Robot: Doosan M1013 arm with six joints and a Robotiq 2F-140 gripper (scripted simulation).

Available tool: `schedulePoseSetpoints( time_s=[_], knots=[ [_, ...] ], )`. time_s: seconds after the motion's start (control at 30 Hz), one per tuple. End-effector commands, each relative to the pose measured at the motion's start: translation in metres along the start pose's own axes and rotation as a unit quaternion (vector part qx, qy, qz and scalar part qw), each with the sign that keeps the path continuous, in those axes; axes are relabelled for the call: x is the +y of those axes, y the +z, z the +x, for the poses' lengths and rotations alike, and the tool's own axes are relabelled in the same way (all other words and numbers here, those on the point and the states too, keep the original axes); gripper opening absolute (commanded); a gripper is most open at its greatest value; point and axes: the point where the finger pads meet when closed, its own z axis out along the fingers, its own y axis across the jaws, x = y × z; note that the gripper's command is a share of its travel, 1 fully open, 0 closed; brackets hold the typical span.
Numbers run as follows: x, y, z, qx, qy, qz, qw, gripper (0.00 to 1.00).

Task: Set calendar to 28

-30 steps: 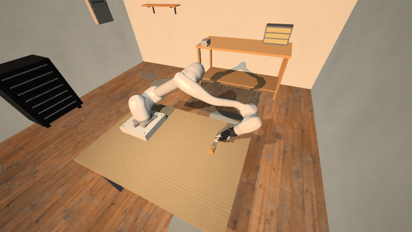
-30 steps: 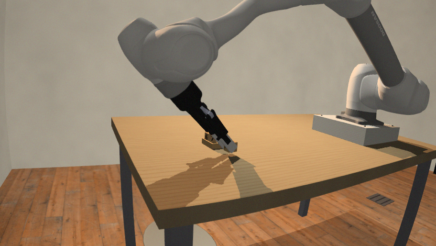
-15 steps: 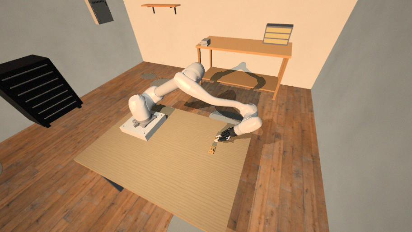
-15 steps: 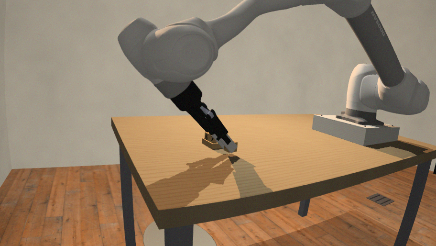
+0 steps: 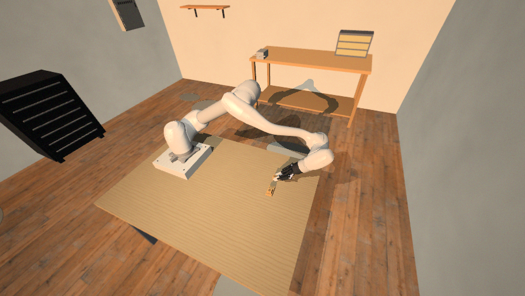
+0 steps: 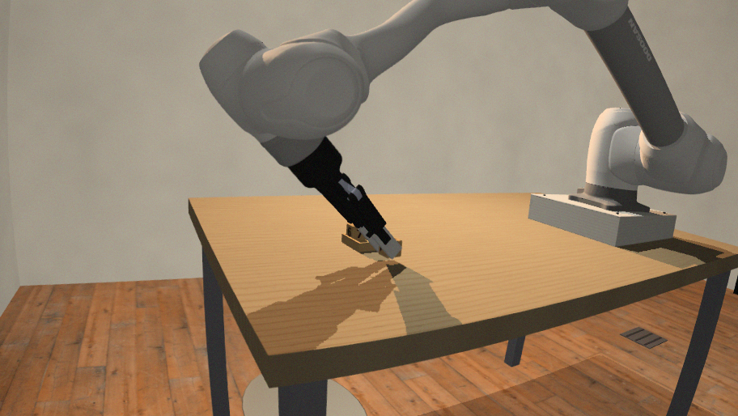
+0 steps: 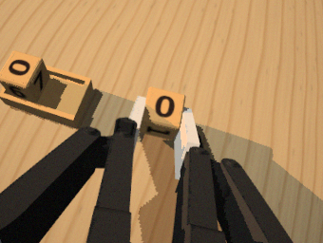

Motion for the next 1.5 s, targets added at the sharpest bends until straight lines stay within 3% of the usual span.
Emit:
schedulePoseSetpoints(
  time_s=[0.0, 1.47],
  knots=[
    [0.0002, 0.0046, -0.0010, 0.002, 0.003, 0.002, 1.000, 0.24],
    [0.0002, 0.0084, -0.0048, 0.002, 0.003, 0.002, 1.000, 0.24]
  ],
)
